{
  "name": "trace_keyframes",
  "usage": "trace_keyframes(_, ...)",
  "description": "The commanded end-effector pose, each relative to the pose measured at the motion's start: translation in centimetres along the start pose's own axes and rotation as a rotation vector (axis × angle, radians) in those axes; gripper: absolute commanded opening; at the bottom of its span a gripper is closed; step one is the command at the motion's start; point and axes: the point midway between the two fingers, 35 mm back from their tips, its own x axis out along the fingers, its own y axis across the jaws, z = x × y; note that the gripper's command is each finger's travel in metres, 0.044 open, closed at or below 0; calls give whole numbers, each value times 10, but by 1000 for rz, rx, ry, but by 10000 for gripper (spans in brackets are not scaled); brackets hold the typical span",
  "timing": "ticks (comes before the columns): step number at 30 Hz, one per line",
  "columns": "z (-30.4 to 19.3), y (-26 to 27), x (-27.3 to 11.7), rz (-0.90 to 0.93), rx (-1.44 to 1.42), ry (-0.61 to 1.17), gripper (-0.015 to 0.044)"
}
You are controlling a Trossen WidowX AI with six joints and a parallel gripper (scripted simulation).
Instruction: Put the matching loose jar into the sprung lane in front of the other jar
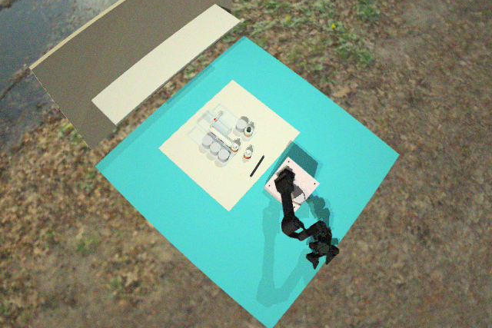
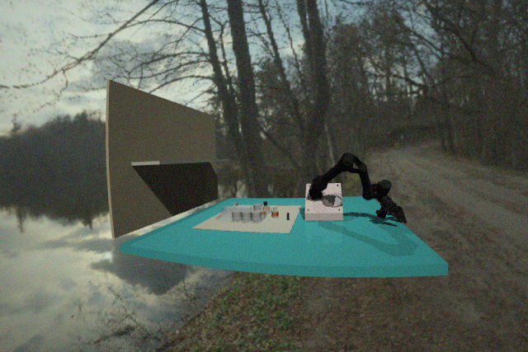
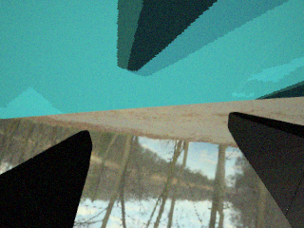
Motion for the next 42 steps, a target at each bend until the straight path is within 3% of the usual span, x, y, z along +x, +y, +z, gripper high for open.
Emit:
trace_keyframes(1, 0, 0, 0, 0, -1, 2, 426)
trace_keyframes(6, -14, 9, 1, -10, -51, 56, 440)
trace_keyframes(26, -6, 182, 52, 178, -382, -47, 440)
trace_keyframes(42, 56, 338, 63, 289, -753, -302, 440)
